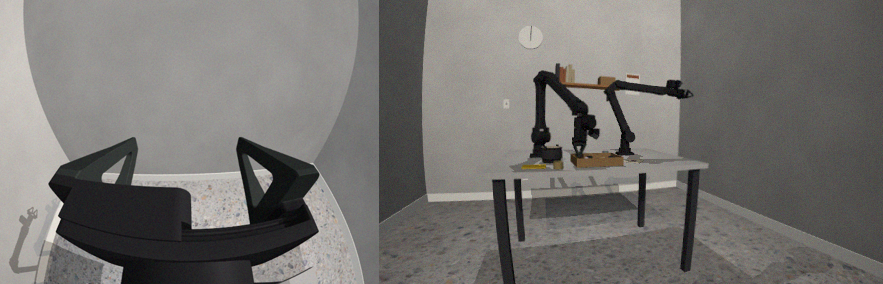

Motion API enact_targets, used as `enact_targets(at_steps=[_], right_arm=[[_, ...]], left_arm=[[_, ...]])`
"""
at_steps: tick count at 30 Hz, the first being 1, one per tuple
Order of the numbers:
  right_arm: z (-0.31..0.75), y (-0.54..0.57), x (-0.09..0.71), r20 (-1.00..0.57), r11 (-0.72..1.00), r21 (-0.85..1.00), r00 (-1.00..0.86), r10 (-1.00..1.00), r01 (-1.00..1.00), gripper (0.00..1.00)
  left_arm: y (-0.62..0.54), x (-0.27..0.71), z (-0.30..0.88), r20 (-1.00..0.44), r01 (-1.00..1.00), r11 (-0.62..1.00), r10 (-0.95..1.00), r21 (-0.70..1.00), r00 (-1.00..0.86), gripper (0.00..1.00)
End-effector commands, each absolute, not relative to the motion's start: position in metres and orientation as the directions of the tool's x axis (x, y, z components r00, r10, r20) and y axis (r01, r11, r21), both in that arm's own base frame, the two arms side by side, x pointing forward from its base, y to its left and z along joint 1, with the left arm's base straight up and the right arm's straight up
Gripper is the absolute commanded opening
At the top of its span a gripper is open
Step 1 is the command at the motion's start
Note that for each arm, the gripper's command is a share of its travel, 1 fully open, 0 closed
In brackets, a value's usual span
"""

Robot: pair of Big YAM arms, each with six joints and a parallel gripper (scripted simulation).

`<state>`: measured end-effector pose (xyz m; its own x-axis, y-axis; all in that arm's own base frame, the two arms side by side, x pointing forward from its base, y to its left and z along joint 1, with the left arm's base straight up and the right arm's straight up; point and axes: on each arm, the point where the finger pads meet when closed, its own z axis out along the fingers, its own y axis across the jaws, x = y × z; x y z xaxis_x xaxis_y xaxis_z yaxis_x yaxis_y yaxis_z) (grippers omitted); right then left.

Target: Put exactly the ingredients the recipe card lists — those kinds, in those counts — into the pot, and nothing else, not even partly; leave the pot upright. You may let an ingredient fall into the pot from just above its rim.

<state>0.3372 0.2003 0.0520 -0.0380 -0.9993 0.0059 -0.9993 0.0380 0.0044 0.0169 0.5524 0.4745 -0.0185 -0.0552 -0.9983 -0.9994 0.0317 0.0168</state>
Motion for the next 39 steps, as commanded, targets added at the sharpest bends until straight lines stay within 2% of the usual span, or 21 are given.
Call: enact_targets(at_steps=[1,39], right_arm=[[0.068,0.207,0.346,-0.026,0.029,-0.036,-0.028,-0.999,-0.999,0.36],[0.07,0.22,0.358,-0.03,0.032,-0.042,-0.031,-0.999,-0.999,0.36]], left_arm=[[0.545,0.008,0.501,-1.0,-1.0,0.013,0.0,0.0,0.0,1.0],[0.545,0.008,0.501,-1.0,-1.0,0.013,0.0,0.0,0.0,1.0]])
